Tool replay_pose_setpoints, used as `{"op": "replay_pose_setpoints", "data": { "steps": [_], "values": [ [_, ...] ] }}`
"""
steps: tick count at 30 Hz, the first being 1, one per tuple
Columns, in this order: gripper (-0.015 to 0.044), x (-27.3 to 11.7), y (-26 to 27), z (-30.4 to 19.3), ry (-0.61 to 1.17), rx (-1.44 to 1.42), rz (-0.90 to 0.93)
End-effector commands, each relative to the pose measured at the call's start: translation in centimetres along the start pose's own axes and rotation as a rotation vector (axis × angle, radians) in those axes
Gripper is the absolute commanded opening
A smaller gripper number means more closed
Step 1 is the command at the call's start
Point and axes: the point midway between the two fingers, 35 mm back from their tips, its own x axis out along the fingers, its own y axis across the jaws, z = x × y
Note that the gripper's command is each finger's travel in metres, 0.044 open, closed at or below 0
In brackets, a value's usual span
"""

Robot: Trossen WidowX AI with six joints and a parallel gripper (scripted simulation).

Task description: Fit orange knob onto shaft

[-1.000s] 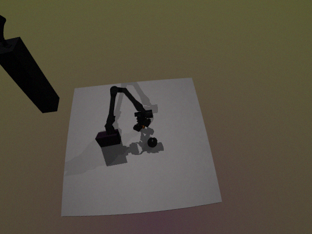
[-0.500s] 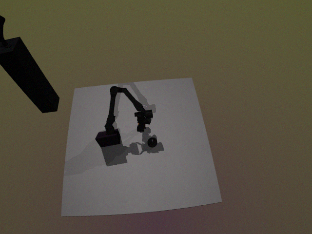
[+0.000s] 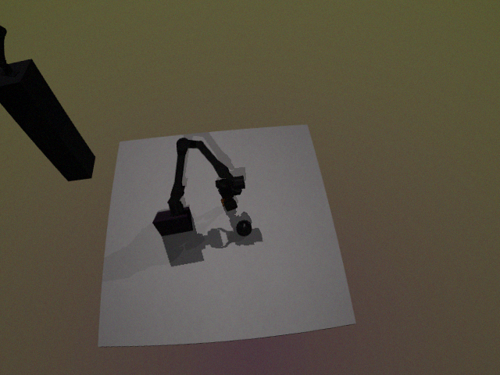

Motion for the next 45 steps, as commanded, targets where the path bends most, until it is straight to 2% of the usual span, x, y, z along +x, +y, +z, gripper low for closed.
{"op": "replay_pose_setpoints", "data": {
  "steps": [1, 7, 21, 27, 41, 45],
  "values": [
    [0.0179, -0.16, -0.04, 0.15, -0.005, -0.107, -0.001],
    [0.0179, -0.16, -0.04, 0.15, -0.005, -0.154, -0.001],
    [0.0179, -0.16, -0.05, 0.15, -0.005, -0.631, -0.002],
    [0.0179, -0.16, -0.05, 0.15, -0.005, -0.677, -0.002],
    [0.0179, -0.16, -0.05, 0.15, -0.004, -1.154, -0.003],
    [0.0179, -0.16, -0.05, 0.15, -0.004, -1.177, -0.003]
  ]
}}
